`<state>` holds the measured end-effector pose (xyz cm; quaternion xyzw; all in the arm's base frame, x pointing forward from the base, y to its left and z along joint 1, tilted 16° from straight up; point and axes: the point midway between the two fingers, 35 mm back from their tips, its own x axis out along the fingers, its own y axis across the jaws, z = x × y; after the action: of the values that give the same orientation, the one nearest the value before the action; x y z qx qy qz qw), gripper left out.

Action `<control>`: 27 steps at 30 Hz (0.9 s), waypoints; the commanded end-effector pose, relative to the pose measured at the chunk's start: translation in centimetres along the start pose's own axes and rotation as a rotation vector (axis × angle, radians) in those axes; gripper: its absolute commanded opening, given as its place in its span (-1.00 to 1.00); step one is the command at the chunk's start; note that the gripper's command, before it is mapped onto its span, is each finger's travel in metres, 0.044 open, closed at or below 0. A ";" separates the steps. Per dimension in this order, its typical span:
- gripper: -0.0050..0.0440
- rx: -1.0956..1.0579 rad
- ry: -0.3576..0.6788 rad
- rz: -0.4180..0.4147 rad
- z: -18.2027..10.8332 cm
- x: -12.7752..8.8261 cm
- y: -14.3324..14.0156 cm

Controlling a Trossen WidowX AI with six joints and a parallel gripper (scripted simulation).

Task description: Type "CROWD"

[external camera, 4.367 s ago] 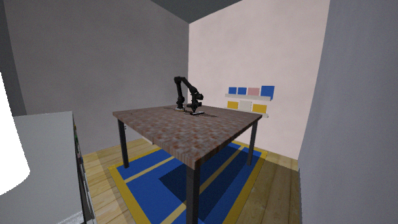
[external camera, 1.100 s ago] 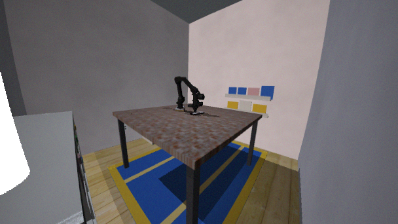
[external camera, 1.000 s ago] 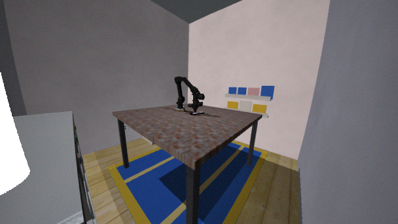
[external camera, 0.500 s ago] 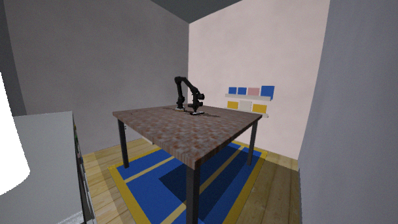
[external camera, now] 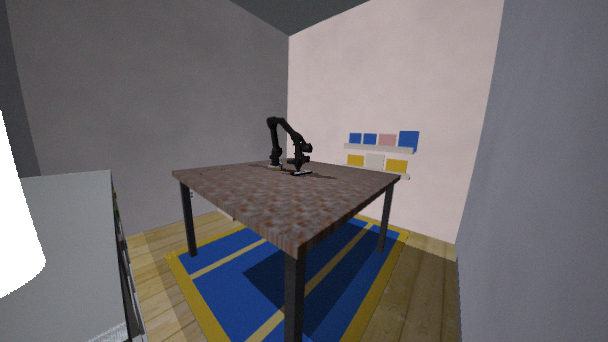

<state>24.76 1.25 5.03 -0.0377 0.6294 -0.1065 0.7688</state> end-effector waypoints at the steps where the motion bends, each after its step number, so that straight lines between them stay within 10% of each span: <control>1: -0.80 -0.003 0.006 0.000 -0.1 0.2 0.0; 27: -0.80 -0.003 0.006 0.000 -0.1 -3.3 0.0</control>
<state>23.91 1.96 7.86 -0.0400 0.6356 -0.1049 0.7638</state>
